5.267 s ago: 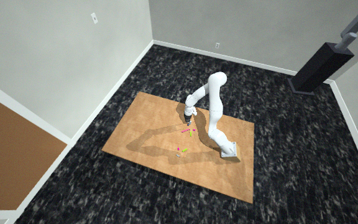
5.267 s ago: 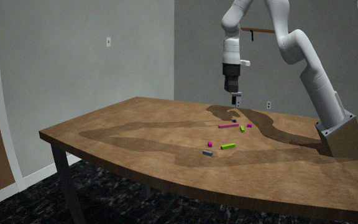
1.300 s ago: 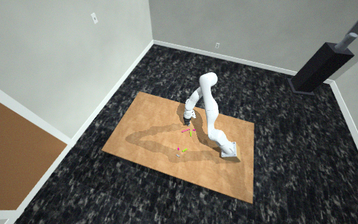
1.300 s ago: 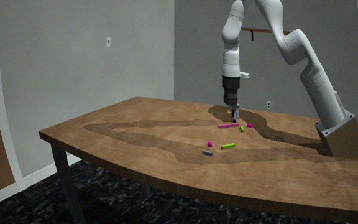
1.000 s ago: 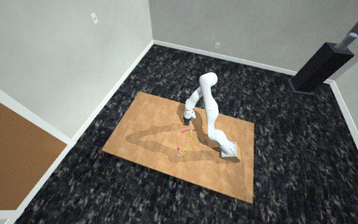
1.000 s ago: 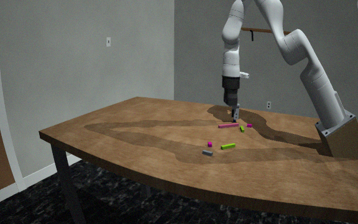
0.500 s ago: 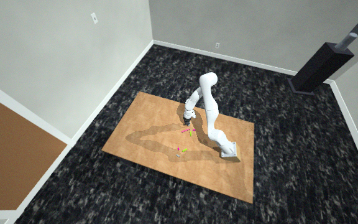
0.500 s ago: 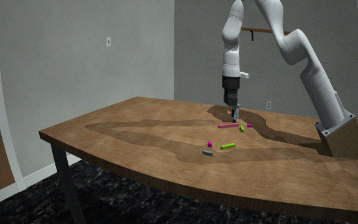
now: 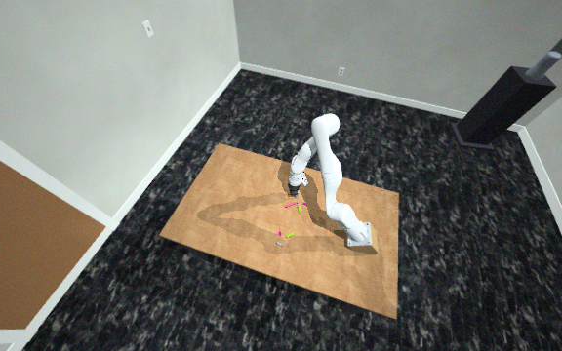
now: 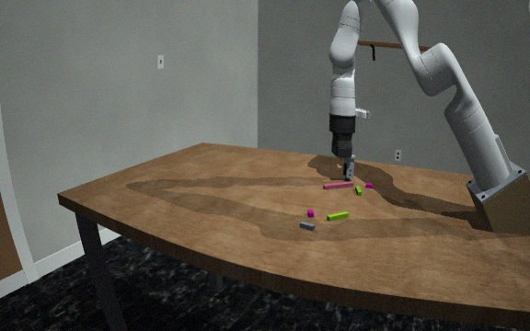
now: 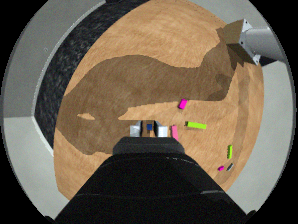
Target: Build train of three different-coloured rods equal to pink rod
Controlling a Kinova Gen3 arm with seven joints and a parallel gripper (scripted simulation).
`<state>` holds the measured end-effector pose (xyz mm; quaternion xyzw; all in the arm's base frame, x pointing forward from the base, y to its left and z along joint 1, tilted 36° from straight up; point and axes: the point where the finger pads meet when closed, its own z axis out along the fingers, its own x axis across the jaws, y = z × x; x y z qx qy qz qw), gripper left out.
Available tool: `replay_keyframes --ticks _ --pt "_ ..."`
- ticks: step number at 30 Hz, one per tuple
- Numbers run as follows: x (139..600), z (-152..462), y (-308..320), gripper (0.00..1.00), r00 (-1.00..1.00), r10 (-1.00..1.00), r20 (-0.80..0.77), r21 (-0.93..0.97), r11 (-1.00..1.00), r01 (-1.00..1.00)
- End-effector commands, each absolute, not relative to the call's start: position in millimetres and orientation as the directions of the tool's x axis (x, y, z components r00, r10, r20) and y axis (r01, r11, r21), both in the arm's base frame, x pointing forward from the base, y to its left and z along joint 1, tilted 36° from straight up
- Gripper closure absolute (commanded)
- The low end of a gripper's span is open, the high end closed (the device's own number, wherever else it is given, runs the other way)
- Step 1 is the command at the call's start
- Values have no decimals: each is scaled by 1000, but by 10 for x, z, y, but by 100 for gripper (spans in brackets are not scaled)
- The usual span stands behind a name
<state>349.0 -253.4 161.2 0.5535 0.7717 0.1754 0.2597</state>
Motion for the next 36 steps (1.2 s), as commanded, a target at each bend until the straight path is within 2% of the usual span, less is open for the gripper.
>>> replay_keyframes --ticks 1,36 --pt "3524 1591 -2504 46 -261 943 -207 557 333 761" --pt "3567 1533 -2505 46 -261 943 -207 557 333 761"
